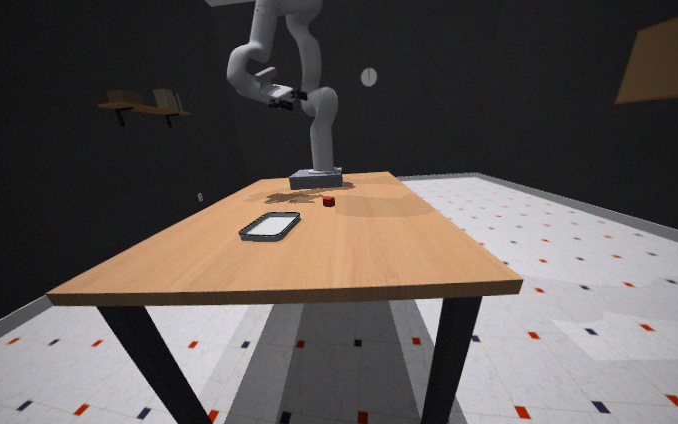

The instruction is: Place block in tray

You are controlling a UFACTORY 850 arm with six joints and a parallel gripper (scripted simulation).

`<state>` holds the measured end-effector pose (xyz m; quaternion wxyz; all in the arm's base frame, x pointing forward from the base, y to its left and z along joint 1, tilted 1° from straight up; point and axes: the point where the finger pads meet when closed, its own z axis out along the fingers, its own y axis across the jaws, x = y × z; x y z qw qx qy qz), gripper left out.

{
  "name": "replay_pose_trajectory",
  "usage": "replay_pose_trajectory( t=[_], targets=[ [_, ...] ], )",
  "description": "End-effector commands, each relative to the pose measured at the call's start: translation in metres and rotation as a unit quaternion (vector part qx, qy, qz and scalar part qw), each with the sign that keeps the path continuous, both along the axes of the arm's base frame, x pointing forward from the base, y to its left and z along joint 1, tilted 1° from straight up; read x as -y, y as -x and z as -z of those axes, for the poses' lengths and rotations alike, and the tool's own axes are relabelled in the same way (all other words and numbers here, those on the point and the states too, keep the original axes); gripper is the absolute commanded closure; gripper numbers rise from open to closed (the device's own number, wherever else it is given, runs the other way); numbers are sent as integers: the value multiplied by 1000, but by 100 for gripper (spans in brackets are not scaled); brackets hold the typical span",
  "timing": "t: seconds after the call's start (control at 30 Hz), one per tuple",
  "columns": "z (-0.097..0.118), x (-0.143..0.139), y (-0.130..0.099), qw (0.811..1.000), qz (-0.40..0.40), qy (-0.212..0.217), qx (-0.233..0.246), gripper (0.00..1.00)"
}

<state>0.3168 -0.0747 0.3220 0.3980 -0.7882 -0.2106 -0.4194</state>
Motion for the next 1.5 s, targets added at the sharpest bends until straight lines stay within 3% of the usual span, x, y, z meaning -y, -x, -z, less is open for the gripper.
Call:
replay_pose_trajectory(
  t=[0.0, 0.53, 0.57, 0.67, 0.77, 0.87, 0.93, 0.97, 1.0, 1.03, 1.1, 1.13, 1.2, 1.23, 1.27, 1.3, 1.37, 1.4, 1.47],
  targets=[
    [-1, 0, 0, 1000, 0, 1, 1, 0],
    [-1, 0, 0, 1000, 0, 1, 1, 0],
    [0, 0, 0, 1000, 0, 1, 0, 40],
    [7, -2, 0, 1000, -9, 4, -17, 40],
    [33, -11, 3, 996, -40, 22, -77, 40],
    [79, -22, 8, 982, -81, 65, -160, 40],
    [79, -22, 8, 978, -89, 71, -175, 40],
    [98, -24, 10, 967, -106, 97, -211, 40],
    [98, -24, 10, 967, -106, 97, -211, 40],
    [117, -26, 11, 954, -121, 127, -244, 40],
    [117, -26, 11, 954, -121, 127, -244, 40],
    [137, -26, 11, 937, -136, 163, -276, 40],
    [137, -26, 11, 937, -136, 163, -276, 40],
    [157, -25, 9, 920, -148, 202, -302, 40],
    [157, -25, 9, 920, -148, 202, -302, 40],
    [177, -24, 4, 902, -157, 244, -321, 40],
    [177, -24, 4, 902, -157, 244, -321, 40],
    [196, -22, -3, 883, -163, 286, -334, 40],
    [196, -22, -3, 883, -163, 286, -334, 40]
  ],
)
